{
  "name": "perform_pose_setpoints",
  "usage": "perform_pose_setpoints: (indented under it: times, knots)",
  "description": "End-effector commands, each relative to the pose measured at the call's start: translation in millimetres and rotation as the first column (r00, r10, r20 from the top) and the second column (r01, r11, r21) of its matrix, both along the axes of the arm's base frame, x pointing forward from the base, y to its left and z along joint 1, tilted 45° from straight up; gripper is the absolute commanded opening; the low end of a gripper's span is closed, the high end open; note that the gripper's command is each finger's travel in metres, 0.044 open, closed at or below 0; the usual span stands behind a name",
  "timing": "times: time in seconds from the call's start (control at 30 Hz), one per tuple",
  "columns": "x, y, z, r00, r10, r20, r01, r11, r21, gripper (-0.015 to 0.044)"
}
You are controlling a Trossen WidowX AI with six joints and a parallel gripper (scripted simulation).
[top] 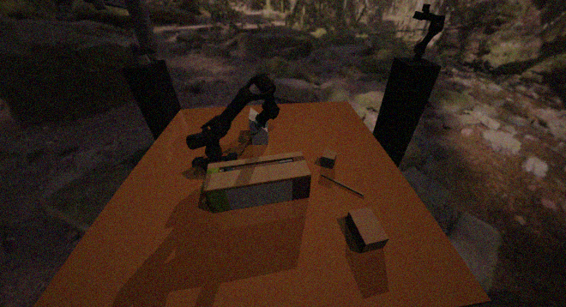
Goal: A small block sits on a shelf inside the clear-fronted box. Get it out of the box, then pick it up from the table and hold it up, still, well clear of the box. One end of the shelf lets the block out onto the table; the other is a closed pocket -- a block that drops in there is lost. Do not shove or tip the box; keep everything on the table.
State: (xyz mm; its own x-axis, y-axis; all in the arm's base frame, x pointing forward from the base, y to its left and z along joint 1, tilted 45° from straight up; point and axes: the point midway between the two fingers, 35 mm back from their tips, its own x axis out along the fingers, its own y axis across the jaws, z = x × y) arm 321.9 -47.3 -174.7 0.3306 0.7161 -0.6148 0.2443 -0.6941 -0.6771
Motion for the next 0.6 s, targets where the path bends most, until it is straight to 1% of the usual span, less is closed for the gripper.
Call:
perform_pose_setpoints:
  times: [0.0,0.27,0.37,0.43,0.57]
  knots:
    - [-3.8,6.2,-3.2,1.000,0.000,-0.008,0.001,1.000,0.010,0.0285]
    - [-3.8,6.2,-3.2,1.000,0.000,-0.008,0.001,1.000,0.010,0.0075]
    - [-3.8,6.2,-3.2,1.000,0.000,-0.008,0.001,1.000,0.010,0.0055]
    - [-3.0,3.1,-0.6,1.000,-0.001,-0.008,0.001,1.000,0.009,0.0002]
    - [0.7,-14.5,15.4,1.000,0.000,-0.006,0.000,1.000,0.004,0.0000]
